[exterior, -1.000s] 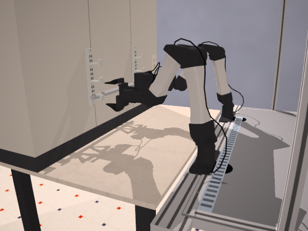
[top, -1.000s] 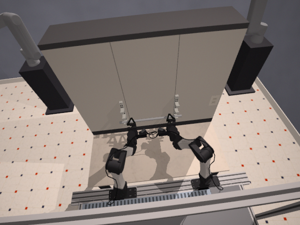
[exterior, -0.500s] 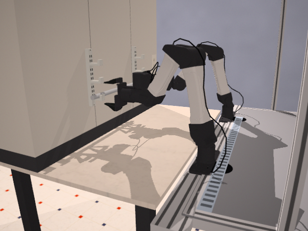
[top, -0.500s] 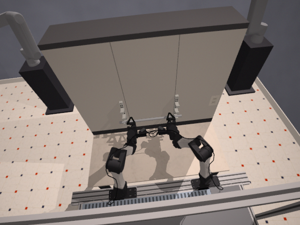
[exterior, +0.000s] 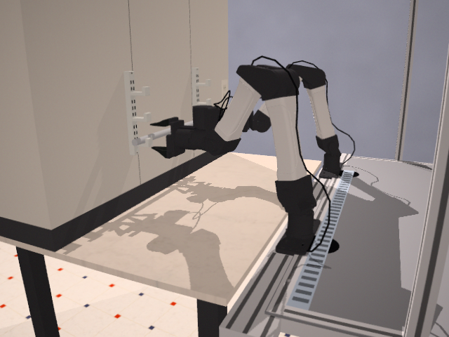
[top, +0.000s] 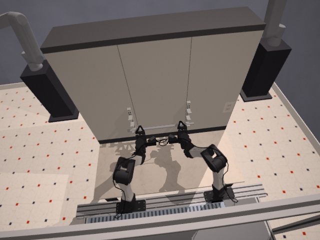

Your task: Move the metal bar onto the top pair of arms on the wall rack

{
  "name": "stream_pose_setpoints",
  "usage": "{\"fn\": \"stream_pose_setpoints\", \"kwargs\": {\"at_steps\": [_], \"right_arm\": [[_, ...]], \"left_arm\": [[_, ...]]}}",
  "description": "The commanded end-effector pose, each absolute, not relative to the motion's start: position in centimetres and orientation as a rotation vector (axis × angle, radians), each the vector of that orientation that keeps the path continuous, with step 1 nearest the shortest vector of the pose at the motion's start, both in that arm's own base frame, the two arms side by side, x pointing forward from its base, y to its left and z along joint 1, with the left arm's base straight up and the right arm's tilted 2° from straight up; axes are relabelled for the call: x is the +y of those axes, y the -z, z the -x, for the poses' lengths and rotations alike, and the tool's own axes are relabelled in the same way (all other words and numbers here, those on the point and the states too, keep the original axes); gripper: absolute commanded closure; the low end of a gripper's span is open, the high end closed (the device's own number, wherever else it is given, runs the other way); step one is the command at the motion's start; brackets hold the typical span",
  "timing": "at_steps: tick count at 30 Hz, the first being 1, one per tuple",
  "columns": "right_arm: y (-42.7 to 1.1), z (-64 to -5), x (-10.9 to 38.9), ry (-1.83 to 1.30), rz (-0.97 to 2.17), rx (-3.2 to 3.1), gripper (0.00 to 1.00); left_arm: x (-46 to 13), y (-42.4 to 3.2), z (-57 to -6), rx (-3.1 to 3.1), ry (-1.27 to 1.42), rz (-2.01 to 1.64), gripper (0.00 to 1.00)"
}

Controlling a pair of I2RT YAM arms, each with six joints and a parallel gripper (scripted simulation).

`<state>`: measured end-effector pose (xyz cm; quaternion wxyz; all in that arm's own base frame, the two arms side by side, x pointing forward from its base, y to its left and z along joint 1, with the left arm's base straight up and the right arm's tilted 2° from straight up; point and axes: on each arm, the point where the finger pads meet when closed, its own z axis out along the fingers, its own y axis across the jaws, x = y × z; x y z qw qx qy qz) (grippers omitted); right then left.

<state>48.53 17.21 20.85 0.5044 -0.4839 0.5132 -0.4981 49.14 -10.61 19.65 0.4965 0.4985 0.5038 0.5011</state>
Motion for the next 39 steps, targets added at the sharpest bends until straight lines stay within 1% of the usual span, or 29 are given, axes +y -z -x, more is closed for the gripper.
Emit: {"fn": "stream_pose_setpoints", "kwargs": {"at_steps": [1, 3, 5, 20, 22, 37, 39], "right_arm": [[-20.69, -49.24, 16.92, 1.207, 1.177, 1.246, 0.29], [-20.68, -49.24, 16.92, 1.207, 1.177, 1.246, 0.33], [-20.68, -49.24, 16.92, 1.207, 1.177, 1.246, 0.33], [-20.68, -49.24, 16.92, 1.207, 1.177, 1.246, 0.67], [-20.68, -49.24, 16.92, 1.207, 1.177, 1.246, 0.67], [-20.68, -49.24, 16.92, 1.207, 1.177, 1.246, 1.0], [-20.68, -49.24, 16.92, 1.207, 1.177, 1.246, 1.0]], "left_arm": [[-10.35, -20.45, -49.69, 1.211, -1.22, -1.186, 0.29], [-10.35, -20.44, -49.69, 1.211, -1.22, -1.186, 0.33], [-10.35, -20.44, -49.69, 1.211, -1.22, -1.186, 0.33], [-10.35, -20.44, -49.69, 1.211, -1.22, -1.186, 0.67], [-10.35, -20.44, -49.69, 1.211, -1.22, -1.186, 0.67], [-10.35, -20.44, -49.69, 1.211, -1.22, -1.186, 1.0], [-10.35, -20.44, -49.69, 1.211, -1.22, -1.186, 1.0]]}}
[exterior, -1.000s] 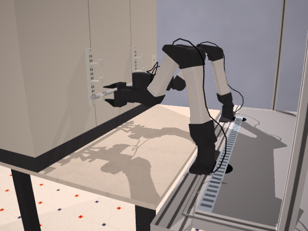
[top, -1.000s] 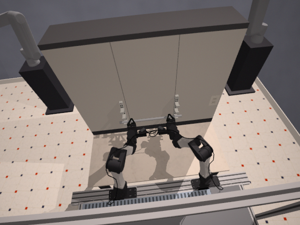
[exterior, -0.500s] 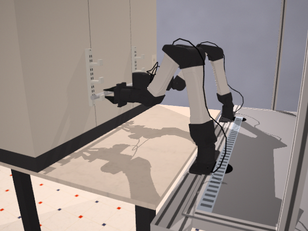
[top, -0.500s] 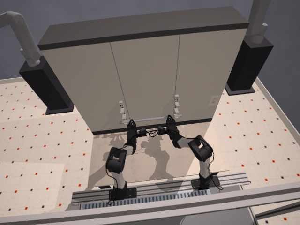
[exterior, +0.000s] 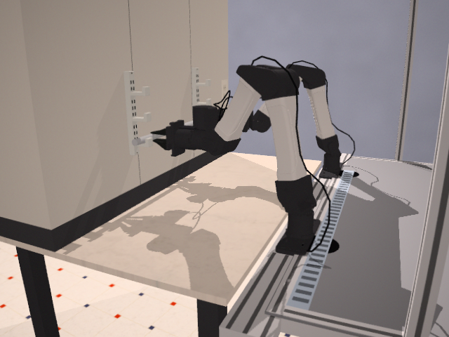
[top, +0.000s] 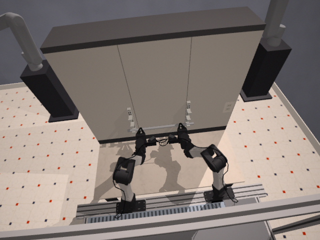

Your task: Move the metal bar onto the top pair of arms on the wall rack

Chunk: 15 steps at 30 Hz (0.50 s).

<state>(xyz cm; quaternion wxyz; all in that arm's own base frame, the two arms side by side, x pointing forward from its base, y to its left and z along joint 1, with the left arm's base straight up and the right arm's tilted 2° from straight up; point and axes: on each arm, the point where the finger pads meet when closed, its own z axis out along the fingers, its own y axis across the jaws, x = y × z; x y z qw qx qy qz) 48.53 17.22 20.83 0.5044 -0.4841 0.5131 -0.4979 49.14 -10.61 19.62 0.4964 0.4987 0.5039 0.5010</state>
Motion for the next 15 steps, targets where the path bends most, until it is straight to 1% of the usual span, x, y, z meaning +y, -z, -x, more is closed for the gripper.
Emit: {"fn": "stream_pose_setpoints", "kwargs": {"at_steps": [1, 15], "right_arm": [[-20.68, -49.27, 16.92, 1.207, 1.177, 1.246, 1.0], [-20.69, -49.67, 16.91, 1.207, 1.177, 1.246, 1.0]], "left_arm": [[-10.35, -20.44, -49.72, 1.211, -1.22, -1.186, 1.0], [-10.35, -20.44, -50.12, 1.211, -1.22, -1.186, 1.0]]}}
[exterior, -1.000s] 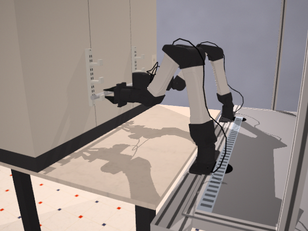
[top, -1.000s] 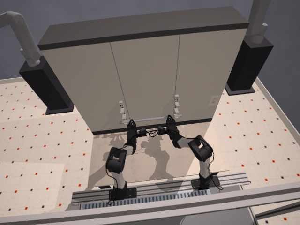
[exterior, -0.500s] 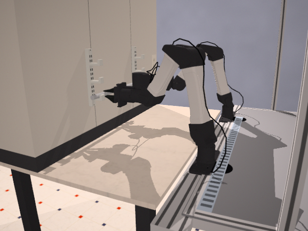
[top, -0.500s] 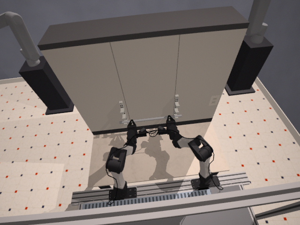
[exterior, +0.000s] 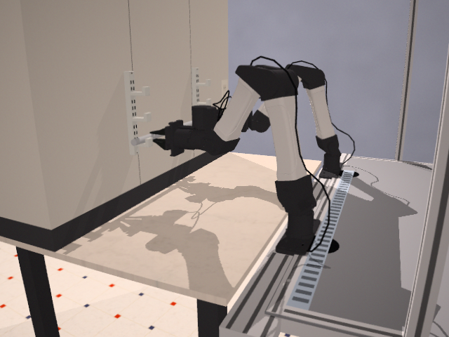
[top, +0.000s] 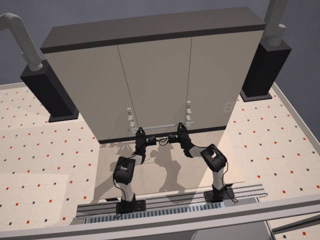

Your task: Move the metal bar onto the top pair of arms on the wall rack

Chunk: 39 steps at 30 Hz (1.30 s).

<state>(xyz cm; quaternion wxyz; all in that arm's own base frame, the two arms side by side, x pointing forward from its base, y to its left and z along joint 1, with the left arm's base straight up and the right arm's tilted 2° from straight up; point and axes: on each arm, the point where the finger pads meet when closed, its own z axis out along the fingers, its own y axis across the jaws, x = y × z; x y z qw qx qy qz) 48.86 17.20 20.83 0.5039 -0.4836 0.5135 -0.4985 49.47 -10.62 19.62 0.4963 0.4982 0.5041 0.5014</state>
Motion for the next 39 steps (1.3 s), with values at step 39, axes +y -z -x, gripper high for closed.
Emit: {"fn": "stream_pose_setpoints", "kwargs": {"at_steps": [39], "right_arm": [[-21.8, -50.1, 16.9, 1.207, 1.177, 1.246, 1.0]], "left_arm": [[-10.3, -21.5, -50.5, 1.211, -1.22, -1.186, 1.0]]}}
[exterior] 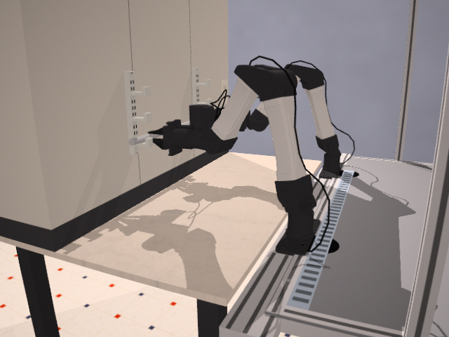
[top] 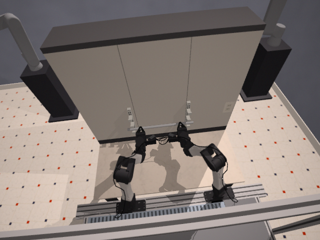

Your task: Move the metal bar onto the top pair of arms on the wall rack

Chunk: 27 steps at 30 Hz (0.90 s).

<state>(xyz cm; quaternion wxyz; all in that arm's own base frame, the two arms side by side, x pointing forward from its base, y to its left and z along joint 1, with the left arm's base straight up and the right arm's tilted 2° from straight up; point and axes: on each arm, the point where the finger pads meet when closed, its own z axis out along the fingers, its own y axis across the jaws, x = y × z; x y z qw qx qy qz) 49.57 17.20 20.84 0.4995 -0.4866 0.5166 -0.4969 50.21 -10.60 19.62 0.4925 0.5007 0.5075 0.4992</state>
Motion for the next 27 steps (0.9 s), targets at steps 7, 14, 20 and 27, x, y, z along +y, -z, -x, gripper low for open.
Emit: {"fn": "stream_pose_setpoints", "kwargs": {"at_steps": [7, 14, 20, 27], "right_arm": [[-22.5, -50.0, 16.8, 1.207, 1.177, 1.246, 1.0], [-22.9, -50.0, 16.8, 1.207, 1.177, 1.246, 1.0], [-23.7, -49.9, 16.8, 1.207, 1.177, 1.246, 1.0], [-24.6, -49.8, 16.7, 1.207, 1.177, 1.246, 1.0]], "left_arm": [[-10.3, -22.2, -50.5, 1.211, -1.22, -1.186, 1.0], [-10.3, -22.7, -50.4, 1.211, -1.22, -1.186, 1.0], [-10.3, -23.5, -50.4, 1.211, -1.22, -1.186, 1.0], [-10.4, -24.4, -50.3, 1.211, -1.22, -1.186, 1.0]]}}
